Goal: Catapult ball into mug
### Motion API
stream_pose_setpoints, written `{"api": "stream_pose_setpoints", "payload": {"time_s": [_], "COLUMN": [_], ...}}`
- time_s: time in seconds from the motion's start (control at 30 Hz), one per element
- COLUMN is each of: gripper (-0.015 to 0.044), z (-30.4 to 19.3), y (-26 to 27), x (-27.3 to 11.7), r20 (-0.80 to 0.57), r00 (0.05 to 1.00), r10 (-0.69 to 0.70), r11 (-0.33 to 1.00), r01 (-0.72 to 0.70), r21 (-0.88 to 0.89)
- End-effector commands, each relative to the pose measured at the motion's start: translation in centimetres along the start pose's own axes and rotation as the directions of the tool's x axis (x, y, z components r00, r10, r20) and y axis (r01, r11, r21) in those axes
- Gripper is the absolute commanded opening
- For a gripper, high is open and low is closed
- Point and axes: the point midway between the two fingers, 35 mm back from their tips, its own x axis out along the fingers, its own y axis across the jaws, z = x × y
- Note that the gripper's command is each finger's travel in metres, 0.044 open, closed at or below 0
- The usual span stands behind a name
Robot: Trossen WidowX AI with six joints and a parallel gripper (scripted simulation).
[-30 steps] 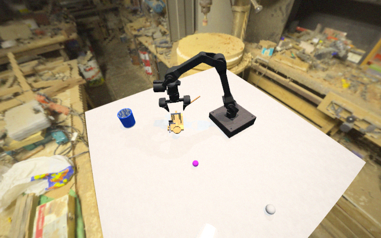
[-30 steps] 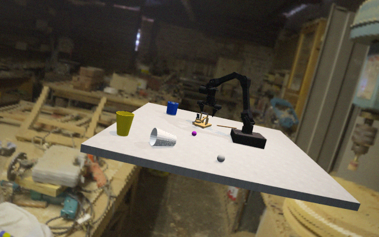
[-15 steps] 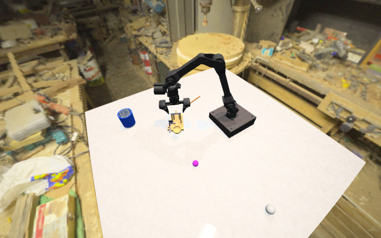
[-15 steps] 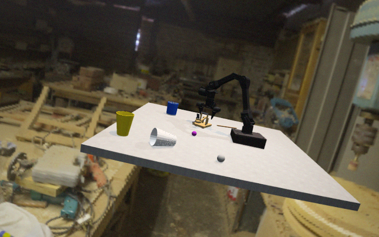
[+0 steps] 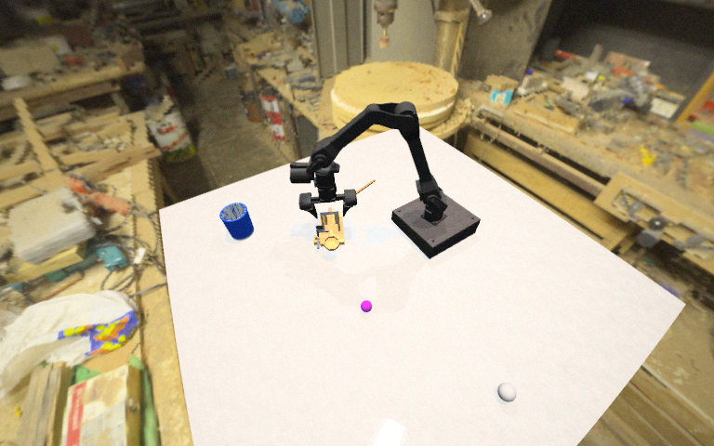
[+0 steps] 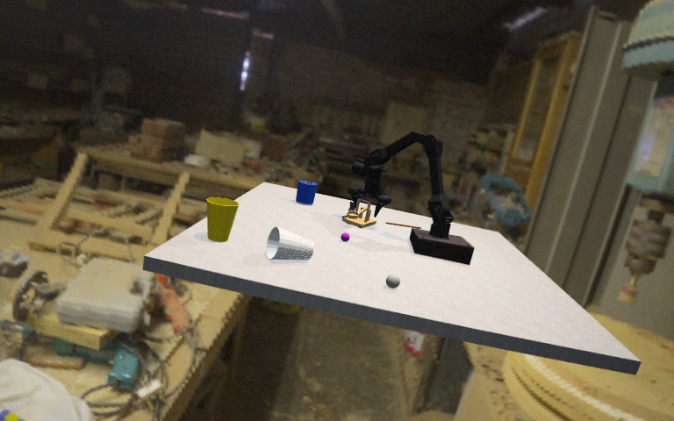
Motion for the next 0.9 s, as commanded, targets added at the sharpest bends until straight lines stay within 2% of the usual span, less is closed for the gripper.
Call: {"api": "stream_pose_setpoints", "payload": {"time_s": [0.0,0.1,0.43,0.67,0.73,0.83,0.87], "gripper": [0.044,0.044,0.0177,0.0131,0.0078,0.0,0.0], "z": [-0.1,-0.1,0.0,0.0,0.0,0.0,0.0], "y": [-0.1,-0.2,-0.1,-0.1,0.0,-0.1,-0.1], "x": [0.6,0.9,0.6,0.6,-0.5,-4.0,-4.3], "r20": [-0.004,-0.004,0.0,0.0,0.0,0.0,0.0], "r00": [1.0,1.0,1.0,1.0,1.0,1.0,1.0], "r10": [-0.001,-0.001,-0.001,-0.001,-0.001,-0.004,-0.004], "r11": [1.0,1.0,1.0,1.0,1.0,1.0,1.0], "r01": [0.001,0.001,0.001,0.001,0.001,0.004,0.004], "r21": [-0.002,-0.002,0.001,0.001,0.0,0.0,0.0]}}
